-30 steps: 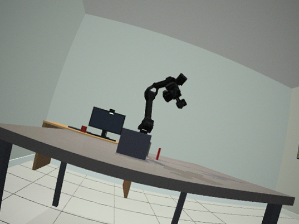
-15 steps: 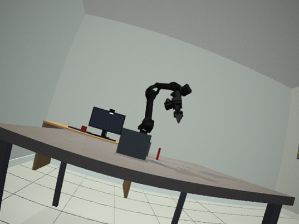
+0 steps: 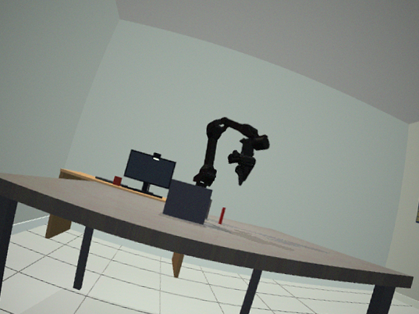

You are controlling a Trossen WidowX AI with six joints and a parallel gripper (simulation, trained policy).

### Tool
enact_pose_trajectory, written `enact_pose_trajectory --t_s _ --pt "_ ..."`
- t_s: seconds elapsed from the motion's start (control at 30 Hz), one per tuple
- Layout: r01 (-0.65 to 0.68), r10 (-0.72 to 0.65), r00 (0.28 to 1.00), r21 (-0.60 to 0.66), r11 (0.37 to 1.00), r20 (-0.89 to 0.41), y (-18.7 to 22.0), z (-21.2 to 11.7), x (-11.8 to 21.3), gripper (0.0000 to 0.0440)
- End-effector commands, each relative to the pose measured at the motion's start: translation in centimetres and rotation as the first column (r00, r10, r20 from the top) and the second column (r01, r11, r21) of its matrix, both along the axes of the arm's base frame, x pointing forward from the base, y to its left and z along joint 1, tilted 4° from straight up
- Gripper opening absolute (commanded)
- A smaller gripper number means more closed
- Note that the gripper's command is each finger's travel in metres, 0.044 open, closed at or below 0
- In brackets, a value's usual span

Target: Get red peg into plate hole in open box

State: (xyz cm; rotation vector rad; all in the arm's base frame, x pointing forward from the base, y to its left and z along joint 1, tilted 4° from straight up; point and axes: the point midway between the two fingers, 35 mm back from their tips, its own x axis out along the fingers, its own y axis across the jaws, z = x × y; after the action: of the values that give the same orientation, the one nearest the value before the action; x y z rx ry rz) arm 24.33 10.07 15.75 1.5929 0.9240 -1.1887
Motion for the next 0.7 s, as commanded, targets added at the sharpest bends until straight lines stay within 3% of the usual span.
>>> enact_pose_trajectory --t_s 0.0,0.67 --pt "-0.048 0.046 0.997 -0.022 0.999 -0.062 0.0 -1.5 -0.9 0.0440" --pt "-0.334 0.293 0.901 -0.079 0.939 -0.319 -0.6 -7.9 -4.7 0.0440"
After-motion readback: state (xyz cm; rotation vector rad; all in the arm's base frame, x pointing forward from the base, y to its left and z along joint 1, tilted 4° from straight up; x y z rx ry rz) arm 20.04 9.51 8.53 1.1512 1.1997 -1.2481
